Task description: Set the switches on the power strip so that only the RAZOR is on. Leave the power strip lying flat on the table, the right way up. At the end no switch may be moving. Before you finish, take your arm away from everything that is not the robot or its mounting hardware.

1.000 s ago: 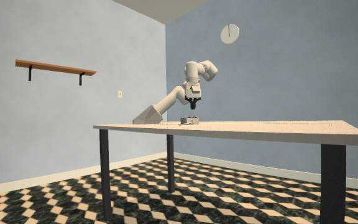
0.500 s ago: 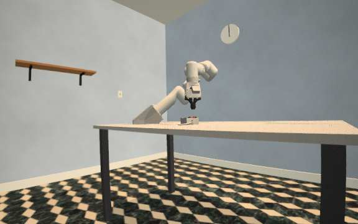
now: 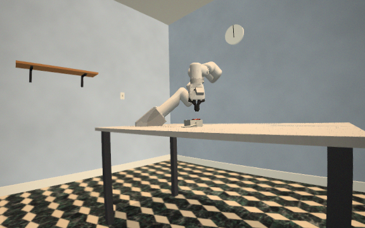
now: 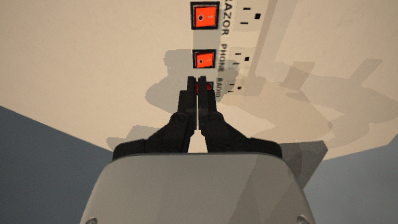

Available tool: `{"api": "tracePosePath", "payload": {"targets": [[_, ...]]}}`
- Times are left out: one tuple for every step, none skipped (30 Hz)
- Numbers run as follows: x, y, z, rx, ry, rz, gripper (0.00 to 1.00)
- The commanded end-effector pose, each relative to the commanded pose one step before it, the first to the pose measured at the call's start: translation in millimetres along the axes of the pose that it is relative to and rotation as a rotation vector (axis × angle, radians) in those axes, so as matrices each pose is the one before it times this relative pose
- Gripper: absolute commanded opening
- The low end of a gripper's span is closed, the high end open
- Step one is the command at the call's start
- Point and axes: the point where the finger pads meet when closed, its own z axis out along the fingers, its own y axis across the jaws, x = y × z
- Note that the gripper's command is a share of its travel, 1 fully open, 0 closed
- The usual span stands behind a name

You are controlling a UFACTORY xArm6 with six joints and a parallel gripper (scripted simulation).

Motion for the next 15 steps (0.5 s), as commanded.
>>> {"api": "tracePosePath", "payload": {"targets": [[0.89,-0.2,0.37,-0.00052,0.00275,-0.00105,0.0],[0.0,0.0,0.52,0.00001,0.0,0.0,0.0],[0.0,0.0,0.59,0.0,0.0,0.0,0.0],[0.0,0.0,0.66,0.0,0.0,0.0,0.0],[-0.01,0.0,0.73,0.0,0.0,0.00001,0.0],[0.0,0.0,0.8,0.0,0.0,0.0,0.0],[0.0,0.0,0.0,0.0,0.0,0.0,0.0],[0.0,0.0,0.0,0.0,0.0,0.0,0.0],[0.0,-0.01,0.87,0.00001,0.0,-0.00001,0.0],[0.0,0.0,0.93,0.0,0.0,0.0,0.0],[0.0,0.0,0.99,0.0,0.0,0.0,0.0],[-0.01,0.0,1.05,-0.00001,0.0,0.00001,0.0],[0.0,0.0,1.11,0.0,0.0,0.0,0.0],[0.0,-0.01,1.17,0.00001,0.0,-0.00001,0.0],[0.0,0.0,1.21,0.0,0.0,0.0,0.0]]}}
